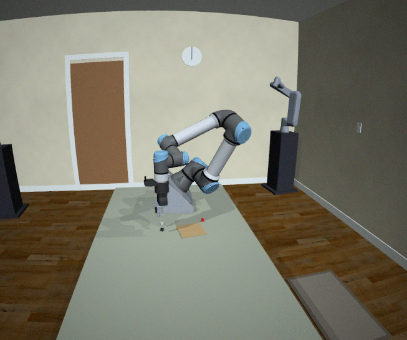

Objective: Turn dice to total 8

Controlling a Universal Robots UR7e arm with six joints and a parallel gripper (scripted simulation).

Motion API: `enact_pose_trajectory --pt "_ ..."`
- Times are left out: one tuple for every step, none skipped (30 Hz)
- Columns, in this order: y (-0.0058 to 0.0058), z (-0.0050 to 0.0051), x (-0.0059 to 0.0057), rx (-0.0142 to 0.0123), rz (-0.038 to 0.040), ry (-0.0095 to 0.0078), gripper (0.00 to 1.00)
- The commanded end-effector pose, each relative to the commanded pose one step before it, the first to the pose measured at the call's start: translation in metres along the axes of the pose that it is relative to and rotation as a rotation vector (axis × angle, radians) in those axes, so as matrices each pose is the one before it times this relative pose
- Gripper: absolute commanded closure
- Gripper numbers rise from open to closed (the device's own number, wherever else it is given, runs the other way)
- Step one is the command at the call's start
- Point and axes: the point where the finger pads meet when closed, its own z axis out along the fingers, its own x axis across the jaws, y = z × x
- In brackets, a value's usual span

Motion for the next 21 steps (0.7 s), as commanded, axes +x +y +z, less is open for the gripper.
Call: enact_pose_trajectory --pt "-0.00199 0.00301 0.00024 -0.00707 -0.16291 -0.00402 0.0" --pt "-0.00026 0.00053 -0.00026 0.0 -0.03347 0.0 0.0" --pt "-0.00007 0.00015 -0.00007 0.0 -0.00937 0.0 0.0" --pt "-0.00024 0.00055 -0.00026 0.0 -0.03506 0.0 0.0" --pt "-0.00005 0.00013 -0.00006 0.0 -0.00809 0.0 0.0" --pt "-0.00022 0.00056 -0.00026 0.0 -0.03597 0.0 0.0" --pt "0.0 0.0 0.0 0.0 0.0 0.0 0.0" --pt "0.0 0.0 0.0 0.0 0.0 0.0 0.0" --pt "-0.00004 0.00012 -0.00005 0.0 -0.00746 0.0 0.0" --pt "-0.00022 0.00069 -0.0003 0.0 -0.04366 0.0 0.0" --pt "-0.00018 0.00069 -0.00029 0.0 -0.04386 0.0 0.0" --pt "-0.00009 0.00038 -0.00016 0.0 -0.02407 0.0 0.0" --pt "-0.00006 0.00031 -0.00013 0.0 -0.01995 0.0 0.0" --pt "-0.00006 0.00035 -0.00014 0.0 -0.02207 0.0 0.0" --pt "-0.00005 0.00035 -0.00014 0.0 -0.02207 0.0 0.0" --pt "-0.00004 0.00037 -0.00015 0.0 -0.02349 0.0 0.0" --pt "-0.00003 0.00033 -0.00013 0.0 -0.02073 0.0 0.0" --pt "-0.00002 0.00038 -0.00015 0.0 -0.0242 0.0 0.0" --pt "-0.00001 0.00031 -0.00013 0.0 -0.02005 0.0 0.0" --pt "0.0 0.0004 -0.00016 0.0 -0.02558 0.0 0.0" --pt "0.00001 0.00029 -0.00012 0.0 -0.01867 0.0 0.0"
